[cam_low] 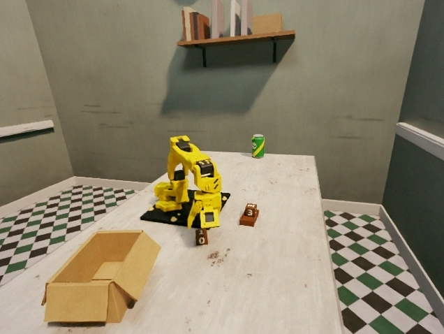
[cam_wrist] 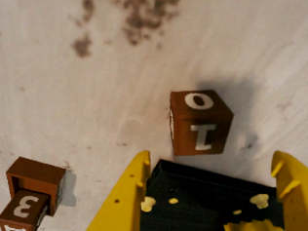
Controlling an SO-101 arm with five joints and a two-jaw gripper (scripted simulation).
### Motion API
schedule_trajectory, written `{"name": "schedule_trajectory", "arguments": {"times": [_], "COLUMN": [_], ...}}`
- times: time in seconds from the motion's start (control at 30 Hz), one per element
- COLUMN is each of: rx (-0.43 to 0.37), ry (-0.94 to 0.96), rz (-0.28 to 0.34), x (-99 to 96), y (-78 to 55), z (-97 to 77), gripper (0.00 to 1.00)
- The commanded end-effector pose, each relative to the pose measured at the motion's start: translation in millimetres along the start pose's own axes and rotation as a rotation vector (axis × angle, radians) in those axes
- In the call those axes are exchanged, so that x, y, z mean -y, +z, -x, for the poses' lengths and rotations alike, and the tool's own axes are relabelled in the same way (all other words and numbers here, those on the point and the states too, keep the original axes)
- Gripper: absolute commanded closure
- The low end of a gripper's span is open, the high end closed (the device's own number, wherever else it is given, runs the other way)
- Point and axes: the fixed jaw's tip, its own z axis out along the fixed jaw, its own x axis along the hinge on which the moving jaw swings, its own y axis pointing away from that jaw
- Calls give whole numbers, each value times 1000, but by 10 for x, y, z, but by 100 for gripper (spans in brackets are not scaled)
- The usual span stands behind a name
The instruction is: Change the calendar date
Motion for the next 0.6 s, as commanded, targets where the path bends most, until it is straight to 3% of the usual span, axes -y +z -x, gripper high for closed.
{"name": "schedule_trajectory", "arguments": {"times": [0.0,0.57], "rx": [-19,-19], "ry": [-14,-14], "rz": [-7,-7], "x": [-10,-7], "y": [106,296], "z": [-30,-43], "gripper": [65,65]}}
